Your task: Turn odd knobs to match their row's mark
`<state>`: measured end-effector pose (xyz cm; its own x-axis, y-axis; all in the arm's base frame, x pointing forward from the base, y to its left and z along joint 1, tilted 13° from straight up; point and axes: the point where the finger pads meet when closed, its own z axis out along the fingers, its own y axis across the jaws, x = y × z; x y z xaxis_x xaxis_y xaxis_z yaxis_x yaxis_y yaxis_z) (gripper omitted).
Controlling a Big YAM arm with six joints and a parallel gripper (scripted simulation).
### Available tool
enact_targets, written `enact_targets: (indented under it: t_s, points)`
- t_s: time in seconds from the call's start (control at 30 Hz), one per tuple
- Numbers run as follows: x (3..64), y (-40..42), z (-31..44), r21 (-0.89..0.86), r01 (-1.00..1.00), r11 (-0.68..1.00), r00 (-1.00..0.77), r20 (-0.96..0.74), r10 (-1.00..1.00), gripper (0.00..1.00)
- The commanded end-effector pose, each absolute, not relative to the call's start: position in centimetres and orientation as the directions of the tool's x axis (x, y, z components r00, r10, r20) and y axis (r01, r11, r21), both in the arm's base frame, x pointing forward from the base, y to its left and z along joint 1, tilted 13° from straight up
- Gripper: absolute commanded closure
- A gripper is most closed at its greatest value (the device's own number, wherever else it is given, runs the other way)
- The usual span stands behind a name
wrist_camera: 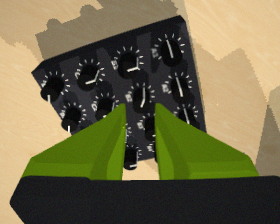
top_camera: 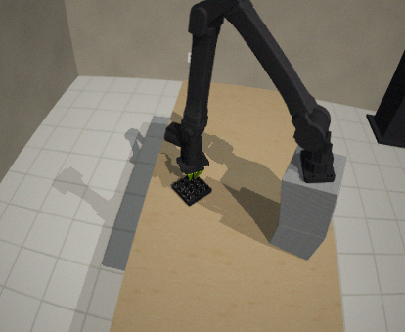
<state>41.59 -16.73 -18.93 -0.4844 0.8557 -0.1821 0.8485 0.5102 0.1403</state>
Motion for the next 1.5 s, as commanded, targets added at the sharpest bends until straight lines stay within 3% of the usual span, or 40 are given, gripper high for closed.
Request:
enact_targets:
  t_s: [0.0, 1.47]
  points:
    - [41.93, -16.67, -19.39, 0.142, 0.849, 0.509, -0.482, -0.187, 0.856, 0.81]
    - [41.28, -16.06, -19.59, 0.137, 0.850, 0.509, -0.484, -0.182, 0.856, 0.81]
